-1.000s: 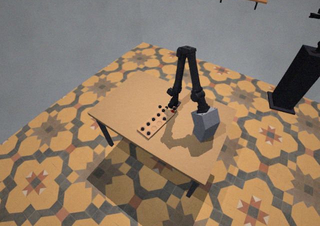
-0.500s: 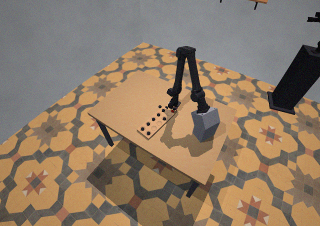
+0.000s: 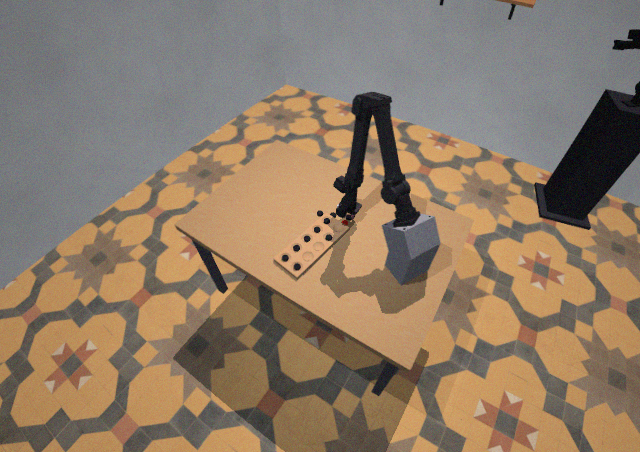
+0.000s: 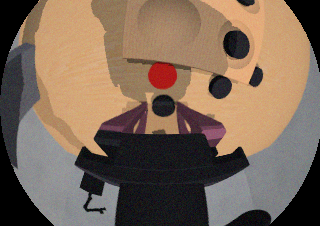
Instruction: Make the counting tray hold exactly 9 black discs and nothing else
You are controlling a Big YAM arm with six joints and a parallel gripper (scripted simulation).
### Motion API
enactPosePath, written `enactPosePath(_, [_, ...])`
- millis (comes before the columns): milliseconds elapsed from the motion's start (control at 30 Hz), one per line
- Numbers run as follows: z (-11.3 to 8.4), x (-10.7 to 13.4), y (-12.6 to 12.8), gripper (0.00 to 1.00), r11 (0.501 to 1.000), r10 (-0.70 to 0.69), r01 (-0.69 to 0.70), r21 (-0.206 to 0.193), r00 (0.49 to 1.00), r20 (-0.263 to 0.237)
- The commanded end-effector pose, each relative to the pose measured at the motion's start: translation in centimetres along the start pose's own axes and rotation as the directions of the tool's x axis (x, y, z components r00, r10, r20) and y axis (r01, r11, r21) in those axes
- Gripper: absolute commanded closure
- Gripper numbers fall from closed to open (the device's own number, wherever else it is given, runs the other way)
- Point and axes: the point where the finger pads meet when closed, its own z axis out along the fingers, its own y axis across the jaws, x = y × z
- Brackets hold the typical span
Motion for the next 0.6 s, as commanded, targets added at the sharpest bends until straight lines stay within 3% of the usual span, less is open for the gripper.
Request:
enactPosePath(0, [-0.03,0.46,-0.81,0.56,1.000,-0.005,0.005,0.023,1.000,-0.006])
enactPosePath(33, [-0.03,0.46,-0.81,1.00,1.000,-0.005,0.005,0.023,1.000,-0.006])
enactPosePath(567, [-0.03,0.46,-0.81,1.00,1.000,-0.005,0.006,0.023,1.000,-0.007])
